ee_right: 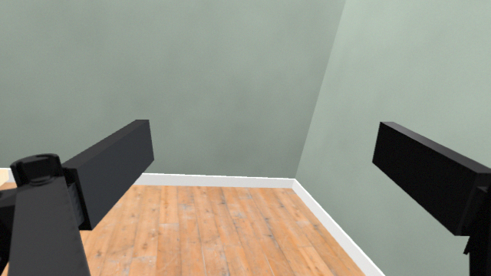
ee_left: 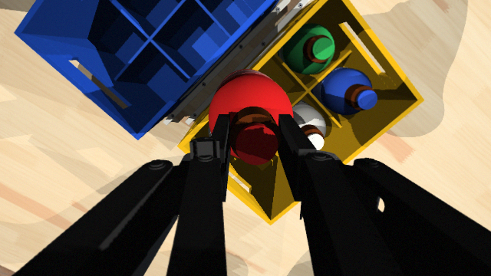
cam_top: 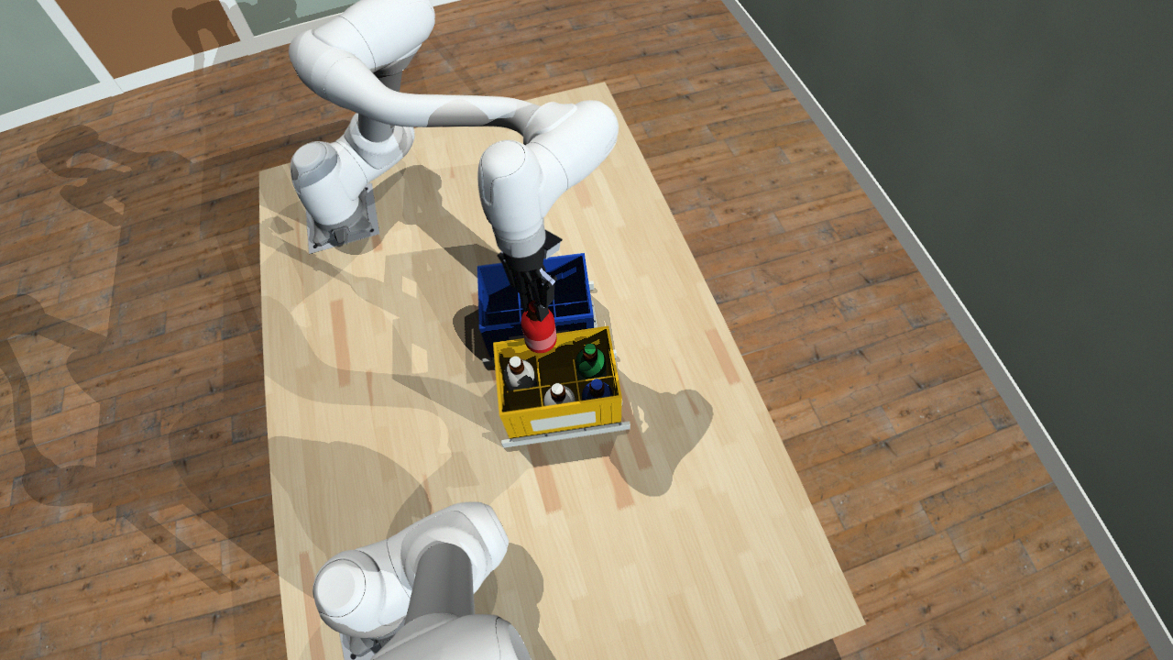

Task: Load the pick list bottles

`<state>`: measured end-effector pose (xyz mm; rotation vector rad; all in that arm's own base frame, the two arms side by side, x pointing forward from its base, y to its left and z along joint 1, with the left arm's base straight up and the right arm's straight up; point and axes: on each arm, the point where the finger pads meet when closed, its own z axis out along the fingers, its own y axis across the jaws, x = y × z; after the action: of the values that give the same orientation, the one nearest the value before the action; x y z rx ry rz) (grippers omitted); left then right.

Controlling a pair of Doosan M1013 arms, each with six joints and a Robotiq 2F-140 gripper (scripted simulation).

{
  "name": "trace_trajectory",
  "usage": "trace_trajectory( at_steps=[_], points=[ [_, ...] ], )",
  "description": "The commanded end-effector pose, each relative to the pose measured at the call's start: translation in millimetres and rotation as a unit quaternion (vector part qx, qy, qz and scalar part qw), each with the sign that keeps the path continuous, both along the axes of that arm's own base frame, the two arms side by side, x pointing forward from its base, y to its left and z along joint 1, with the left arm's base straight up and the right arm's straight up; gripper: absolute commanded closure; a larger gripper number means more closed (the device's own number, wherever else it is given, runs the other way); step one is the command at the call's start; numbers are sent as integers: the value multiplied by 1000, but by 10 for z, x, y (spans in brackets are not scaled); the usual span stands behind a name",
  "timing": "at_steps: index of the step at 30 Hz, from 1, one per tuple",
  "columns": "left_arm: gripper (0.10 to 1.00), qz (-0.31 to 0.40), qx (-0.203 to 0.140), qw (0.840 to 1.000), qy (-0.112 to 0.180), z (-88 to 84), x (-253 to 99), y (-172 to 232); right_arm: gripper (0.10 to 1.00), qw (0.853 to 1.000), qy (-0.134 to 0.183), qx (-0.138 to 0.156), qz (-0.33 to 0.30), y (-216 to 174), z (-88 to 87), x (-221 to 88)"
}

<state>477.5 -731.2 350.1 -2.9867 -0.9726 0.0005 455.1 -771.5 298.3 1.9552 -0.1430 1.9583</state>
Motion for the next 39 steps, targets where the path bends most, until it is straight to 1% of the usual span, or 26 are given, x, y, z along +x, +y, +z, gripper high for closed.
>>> trace_trajectory(
  at_steps=[1, 39],
  points=[
    [999, 0, -1, 1000, -1, 12, -41, 69, 98, 1000, 0, -1, 0, -1, 14, 0],
    [999, 0, -1, 1000, -1, 11, -386, 631, 98, 1000, 0, -1, 0, -1, 14, 0]
  ],
)
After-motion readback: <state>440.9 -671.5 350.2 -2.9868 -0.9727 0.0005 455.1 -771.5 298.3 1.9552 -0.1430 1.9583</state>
